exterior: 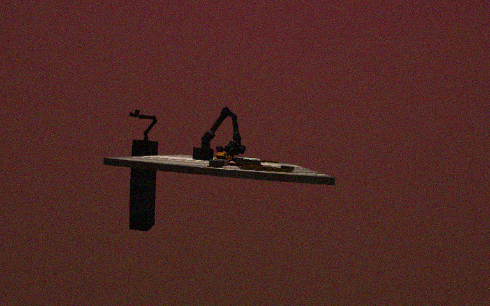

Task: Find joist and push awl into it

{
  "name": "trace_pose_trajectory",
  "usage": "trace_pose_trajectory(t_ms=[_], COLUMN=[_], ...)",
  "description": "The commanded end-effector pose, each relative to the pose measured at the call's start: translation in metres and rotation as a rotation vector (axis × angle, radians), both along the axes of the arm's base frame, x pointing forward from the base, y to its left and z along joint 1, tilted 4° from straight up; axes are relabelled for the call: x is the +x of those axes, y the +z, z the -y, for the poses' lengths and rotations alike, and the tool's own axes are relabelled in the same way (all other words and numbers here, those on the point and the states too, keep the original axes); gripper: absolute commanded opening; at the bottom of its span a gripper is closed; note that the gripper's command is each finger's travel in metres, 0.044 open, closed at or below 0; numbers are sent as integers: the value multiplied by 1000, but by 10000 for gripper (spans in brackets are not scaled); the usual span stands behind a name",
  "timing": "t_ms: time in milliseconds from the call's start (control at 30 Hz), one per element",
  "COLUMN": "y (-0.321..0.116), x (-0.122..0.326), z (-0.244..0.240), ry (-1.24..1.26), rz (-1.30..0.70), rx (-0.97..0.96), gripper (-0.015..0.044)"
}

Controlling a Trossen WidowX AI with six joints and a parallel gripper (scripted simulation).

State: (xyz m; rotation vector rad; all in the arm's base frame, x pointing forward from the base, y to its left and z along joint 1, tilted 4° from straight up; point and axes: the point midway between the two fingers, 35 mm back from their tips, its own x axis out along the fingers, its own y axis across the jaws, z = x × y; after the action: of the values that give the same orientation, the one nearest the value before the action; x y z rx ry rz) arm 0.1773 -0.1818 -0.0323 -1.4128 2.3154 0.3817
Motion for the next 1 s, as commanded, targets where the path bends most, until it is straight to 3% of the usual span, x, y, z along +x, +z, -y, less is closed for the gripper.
trace_pose_trajectory(t_ms=[0, 333, 433, 967], y=[0, 0, 0, 1], x=[0, 0, 0, 1], z=[0, 0, 0, -3], ry=[-1, 0, 0, 1], rz=[1, 0, -1, 0], rx=[2, 0, 0, 1], gripper=[378, 378, 440, 440])
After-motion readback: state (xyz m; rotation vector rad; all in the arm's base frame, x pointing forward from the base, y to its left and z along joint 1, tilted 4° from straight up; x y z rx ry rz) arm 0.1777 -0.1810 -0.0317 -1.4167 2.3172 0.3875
